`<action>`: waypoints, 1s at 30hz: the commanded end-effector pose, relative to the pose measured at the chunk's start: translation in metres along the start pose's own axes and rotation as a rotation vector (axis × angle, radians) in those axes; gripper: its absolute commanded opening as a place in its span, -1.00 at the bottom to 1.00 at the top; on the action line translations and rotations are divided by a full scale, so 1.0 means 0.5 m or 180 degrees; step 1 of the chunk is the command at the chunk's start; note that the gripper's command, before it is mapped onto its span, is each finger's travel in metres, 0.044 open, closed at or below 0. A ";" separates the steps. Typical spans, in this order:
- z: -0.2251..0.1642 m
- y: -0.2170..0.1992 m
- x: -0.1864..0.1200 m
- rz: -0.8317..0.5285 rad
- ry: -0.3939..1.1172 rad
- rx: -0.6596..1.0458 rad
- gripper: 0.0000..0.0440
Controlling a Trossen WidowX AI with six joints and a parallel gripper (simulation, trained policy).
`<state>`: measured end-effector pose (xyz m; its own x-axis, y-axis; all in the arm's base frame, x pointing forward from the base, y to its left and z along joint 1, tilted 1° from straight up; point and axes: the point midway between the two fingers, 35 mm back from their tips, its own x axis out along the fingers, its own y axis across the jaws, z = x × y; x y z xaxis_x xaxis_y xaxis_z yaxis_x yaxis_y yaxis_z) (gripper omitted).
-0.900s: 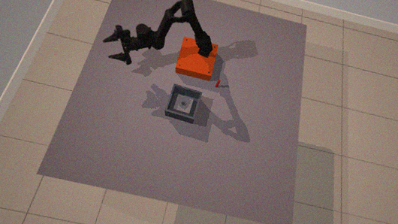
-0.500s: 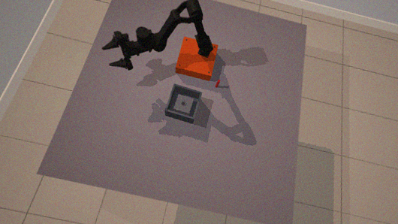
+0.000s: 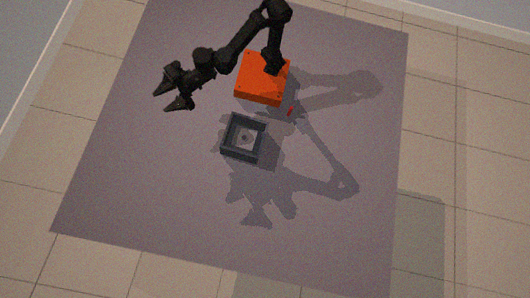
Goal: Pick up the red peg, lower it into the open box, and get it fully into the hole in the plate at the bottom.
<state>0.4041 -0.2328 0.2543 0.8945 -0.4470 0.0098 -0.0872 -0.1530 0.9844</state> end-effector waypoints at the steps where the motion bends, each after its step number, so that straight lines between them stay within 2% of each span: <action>1: -0.075 0.008 -0.015 -0.0151 0.0167 -0.0146 1.00; 9: -0.229 -0.008 -0.075 -0.0601 0.0577 -0.0421 1.00; 17: -0.356 -0.049 -0.180 -0.1170 0.1002 -0.0725 1.00; 23: -0.419 -0.101 -0.280 -0.1699 0.1294 -0.0977 1.00; 30: -0.448 -0.172 -0.399 -0.2371 0.1531 -0.1273 1.00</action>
<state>0.3510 0.0527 0.2181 0.8033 0.0479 -0.5936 0.5900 0.0719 0.8042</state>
